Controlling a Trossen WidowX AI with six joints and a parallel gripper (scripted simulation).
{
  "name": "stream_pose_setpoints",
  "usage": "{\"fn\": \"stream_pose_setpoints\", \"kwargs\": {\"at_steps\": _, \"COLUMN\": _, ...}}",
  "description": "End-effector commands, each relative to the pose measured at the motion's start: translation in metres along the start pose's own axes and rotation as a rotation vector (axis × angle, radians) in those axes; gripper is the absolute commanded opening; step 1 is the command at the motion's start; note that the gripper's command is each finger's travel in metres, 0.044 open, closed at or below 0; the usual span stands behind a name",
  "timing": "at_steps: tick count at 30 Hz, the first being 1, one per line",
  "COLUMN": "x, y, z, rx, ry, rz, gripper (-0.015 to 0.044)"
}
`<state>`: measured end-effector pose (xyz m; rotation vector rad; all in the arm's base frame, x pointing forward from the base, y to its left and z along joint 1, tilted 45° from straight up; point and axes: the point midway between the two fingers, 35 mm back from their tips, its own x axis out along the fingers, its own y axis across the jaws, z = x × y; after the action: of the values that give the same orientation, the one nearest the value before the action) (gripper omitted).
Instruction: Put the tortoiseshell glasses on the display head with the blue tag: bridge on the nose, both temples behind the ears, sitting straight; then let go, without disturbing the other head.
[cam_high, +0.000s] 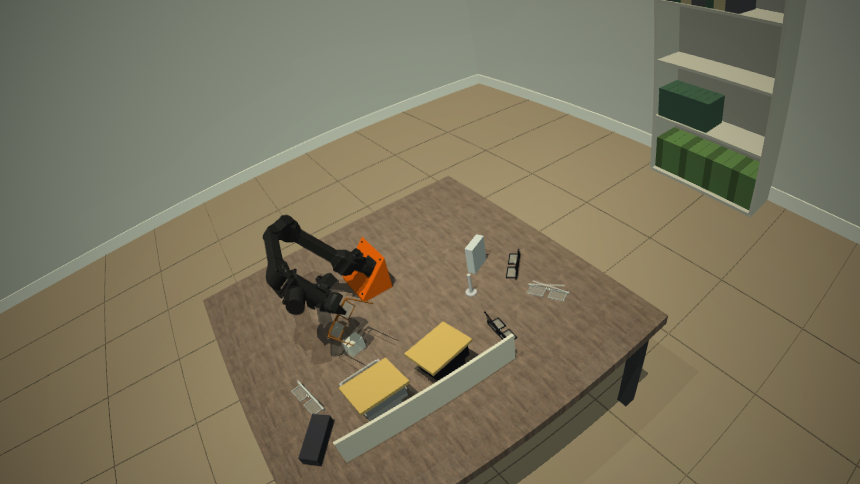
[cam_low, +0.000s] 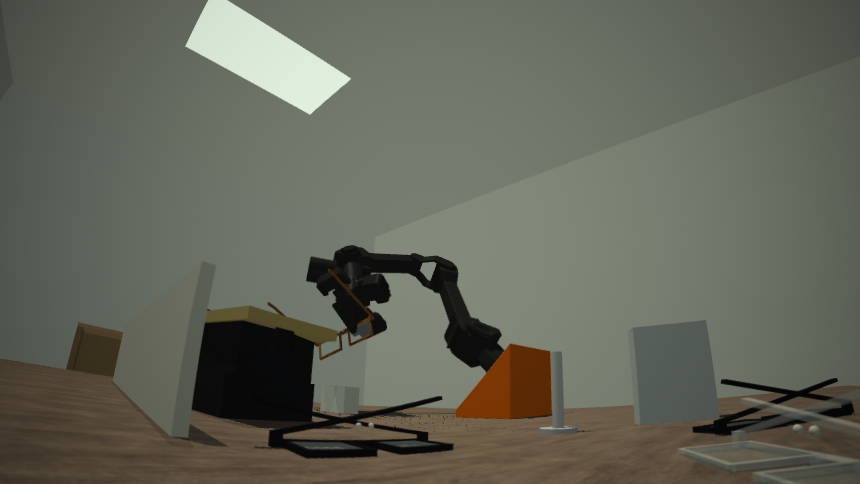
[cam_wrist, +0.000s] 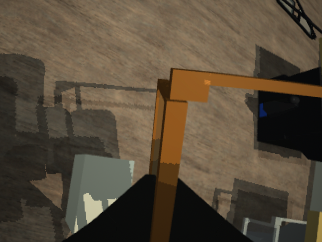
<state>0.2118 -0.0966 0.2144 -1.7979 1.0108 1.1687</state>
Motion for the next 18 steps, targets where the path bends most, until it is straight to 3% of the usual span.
{"fn": "stream_pose_setpoints", "kwargs": {"at_steps": 1, "x": 0.020, "y": -0.006, "z": 0.009, "rx": 0.036, "ry": -0.021, "rz": 0.084, "gripper": 0.0000}}
{"fn": "stream_pose_setpoints", "kwargs": {"at_steps": 18, "x": 0.069, "y": -0.028, "z": 0.050, "rx": 0.122, "ry": 0.076, "rz": 0.332, "gripper": 0.0000}}
